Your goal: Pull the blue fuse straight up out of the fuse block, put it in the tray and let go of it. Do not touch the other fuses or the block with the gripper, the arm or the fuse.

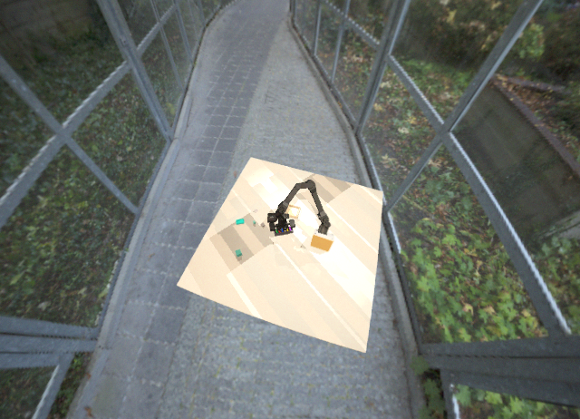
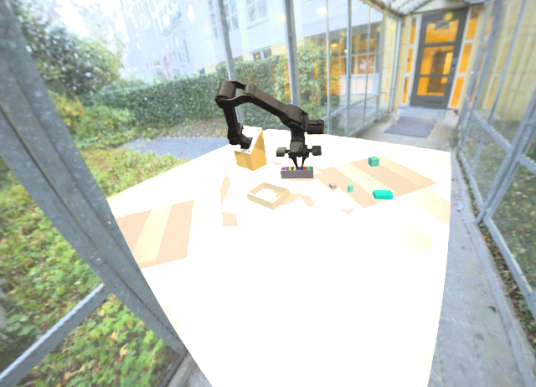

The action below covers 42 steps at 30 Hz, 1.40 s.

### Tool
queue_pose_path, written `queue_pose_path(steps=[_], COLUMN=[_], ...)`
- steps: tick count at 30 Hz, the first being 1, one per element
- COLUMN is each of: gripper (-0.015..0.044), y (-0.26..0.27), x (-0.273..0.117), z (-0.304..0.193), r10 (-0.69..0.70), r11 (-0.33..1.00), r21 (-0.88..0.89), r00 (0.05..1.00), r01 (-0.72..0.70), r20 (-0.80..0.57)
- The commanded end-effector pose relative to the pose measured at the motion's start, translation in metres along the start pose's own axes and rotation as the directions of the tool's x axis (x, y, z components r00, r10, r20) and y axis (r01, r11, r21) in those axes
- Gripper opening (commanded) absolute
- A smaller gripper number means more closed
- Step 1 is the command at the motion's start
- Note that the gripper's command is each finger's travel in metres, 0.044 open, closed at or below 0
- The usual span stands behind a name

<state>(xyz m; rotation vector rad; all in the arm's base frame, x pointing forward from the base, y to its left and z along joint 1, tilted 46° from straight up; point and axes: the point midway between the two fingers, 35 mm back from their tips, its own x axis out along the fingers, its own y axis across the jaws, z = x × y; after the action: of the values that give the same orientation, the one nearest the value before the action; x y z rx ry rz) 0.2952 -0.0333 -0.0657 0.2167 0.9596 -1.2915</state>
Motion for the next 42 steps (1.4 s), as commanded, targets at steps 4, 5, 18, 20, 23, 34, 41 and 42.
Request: queue_pose_path(steps=[4,5,18,20,23,34,41,42], gripper=[0.0054,0.0047,0.0000,0.0000,0.0000,0.0000,0.0000,0.0000], y=[0.000,0.000,0.000,0.000,0.000,0.000,0.001,0.001], x=[0.000,0.000,-0.001,-0.002,-0.003,-0.009,-0.012,-0.013], z=[0.000,0.000,0.000,0.000,0.000,0.000,0.000,0.000], r10=[0.000,0.000,0.000,0.000,0.000,0.000,0.000,0.000], r11=[1.000,1.000,1.000,1.000,1.000,1.000,1.000,1.000], r21=[0.000,0.000,0.000,0.000,-0.001,-0.001,-0.002,-0.002], r00=[1.000,1.000,1.000,1.000,1.000,1.000,1.000,1.000], r01=[0.000,0.000,0.000,0.000,0.000,0.000,0.000,0.000], r20=[0.000,0.000,0.000,0.000,0.000,0.000,0.000,0.000])
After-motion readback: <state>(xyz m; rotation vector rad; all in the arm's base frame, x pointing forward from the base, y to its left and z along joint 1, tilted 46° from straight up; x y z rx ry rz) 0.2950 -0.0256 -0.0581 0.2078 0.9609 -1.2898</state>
